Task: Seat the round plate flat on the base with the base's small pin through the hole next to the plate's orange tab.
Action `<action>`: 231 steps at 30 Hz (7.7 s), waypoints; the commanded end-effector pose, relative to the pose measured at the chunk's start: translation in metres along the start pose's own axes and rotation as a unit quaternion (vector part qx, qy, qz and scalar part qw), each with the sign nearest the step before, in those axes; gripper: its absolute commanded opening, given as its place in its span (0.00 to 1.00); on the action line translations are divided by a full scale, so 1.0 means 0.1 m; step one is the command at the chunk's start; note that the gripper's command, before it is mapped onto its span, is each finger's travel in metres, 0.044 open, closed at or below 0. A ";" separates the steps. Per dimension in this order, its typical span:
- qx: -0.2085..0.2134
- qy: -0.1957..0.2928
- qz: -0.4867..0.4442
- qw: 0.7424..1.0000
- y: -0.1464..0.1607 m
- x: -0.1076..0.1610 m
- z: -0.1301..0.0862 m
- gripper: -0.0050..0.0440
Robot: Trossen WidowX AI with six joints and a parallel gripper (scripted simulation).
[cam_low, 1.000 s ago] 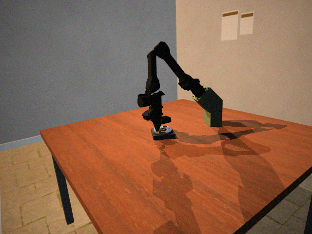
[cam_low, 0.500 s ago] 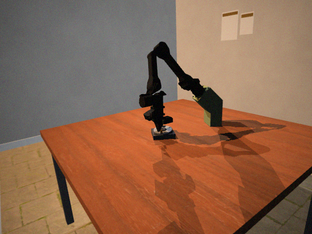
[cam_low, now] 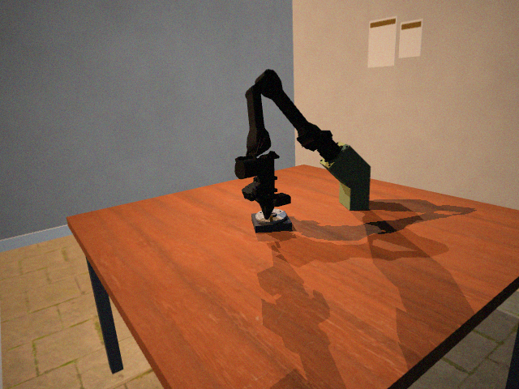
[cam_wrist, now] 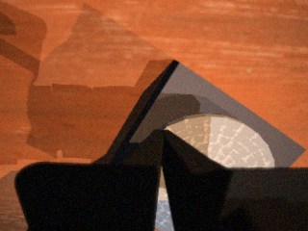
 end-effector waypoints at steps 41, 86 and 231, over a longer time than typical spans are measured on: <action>-0.004 -0.001 0.002 1.000 0.08 0.25 -0.04 0.00; -0.003 0.000 0.001 1.000 0.03 0.51 -0.06 0.00; -0.009 -0.002 0.000 1.000 -0.13 0.70 -0.44 0.00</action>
Point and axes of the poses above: the point midway between the two fingers, 35 mm back from their tips, its own z axis out along the fingers, its own y axis across the jaws, x = y × z, the point moved 2 cm from there along -z, back along the fingers, and after that the axes turned 12 degrees about z, right-handed, at the moved point
